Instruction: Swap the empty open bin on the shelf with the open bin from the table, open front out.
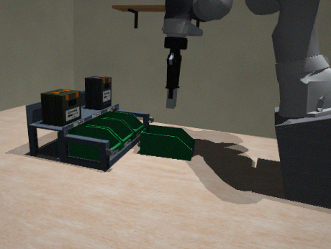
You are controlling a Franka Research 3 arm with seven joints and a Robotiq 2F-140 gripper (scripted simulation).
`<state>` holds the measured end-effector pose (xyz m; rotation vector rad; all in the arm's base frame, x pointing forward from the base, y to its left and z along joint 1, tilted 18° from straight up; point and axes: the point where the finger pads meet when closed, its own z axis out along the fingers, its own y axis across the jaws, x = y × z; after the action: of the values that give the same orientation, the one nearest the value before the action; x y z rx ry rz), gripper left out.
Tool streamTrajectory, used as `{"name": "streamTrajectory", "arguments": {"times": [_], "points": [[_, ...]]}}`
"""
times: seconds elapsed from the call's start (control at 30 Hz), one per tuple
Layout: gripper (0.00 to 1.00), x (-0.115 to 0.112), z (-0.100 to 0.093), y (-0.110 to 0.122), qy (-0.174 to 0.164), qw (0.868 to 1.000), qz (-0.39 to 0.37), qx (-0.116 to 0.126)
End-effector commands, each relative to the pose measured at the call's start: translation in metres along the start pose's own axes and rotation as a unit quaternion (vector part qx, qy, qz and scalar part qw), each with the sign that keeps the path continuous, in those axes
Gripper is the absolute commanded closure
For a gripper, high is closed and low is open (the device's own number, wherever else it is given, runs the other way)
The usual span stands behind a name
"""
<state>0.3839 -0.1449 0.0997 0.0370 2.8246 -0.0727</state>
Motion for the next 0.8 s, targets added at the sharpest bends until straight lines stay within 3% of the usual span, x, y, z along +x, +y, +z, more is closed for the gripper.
{"name": "streamTrajectory", "arguments": {"times": [0.0, 0.17, 0.2, 0.77], "points": [[0.85, 0.0038, 0.0004, 0.0001, 0.005, 1.0, -0.007, 0.0], [0.85, 0.0038, 0.0003, 0.0001, 0.005, 1.0, -0.007, 0.0], [1.0, 0.0038, 0.0003, 0.0001, 0.005, 1.0, -0.007, 0.0], [1.0, 0.0038, 0.0003, 0.0001, 0.005, 1.0, -0.007, 0.0]]}}
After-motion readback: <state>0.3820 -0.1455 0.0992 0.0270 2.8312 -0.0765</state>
